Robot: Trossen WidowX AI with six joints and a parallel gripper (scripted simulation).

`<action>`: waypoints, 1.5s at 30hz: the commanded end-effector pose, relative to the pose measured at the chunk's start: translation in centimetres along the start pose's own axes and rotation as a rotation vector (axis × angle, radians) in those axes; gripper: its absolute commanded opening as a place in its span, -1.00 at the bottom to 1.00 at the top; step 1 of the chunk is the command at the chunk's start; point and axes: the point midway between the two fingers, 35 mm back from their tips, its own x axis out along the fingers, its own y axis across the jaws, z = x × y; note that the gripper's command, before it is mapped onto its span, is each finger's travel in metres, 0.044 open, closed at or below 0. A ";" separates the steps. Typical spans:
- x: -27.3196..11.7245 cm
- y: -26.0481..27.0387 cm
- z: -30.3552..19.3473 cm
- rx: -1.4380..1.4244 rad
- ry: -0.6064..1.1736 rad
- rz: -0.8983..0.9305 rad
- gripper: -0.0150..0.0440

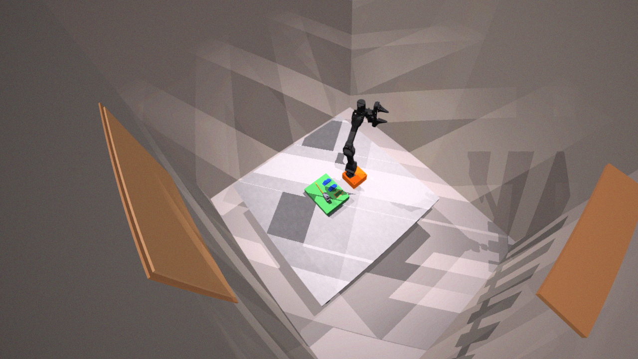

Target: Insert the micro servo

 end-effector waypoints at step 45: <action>-8.5 -2.2 -11.0 -0.365 0.575 0.139 1.00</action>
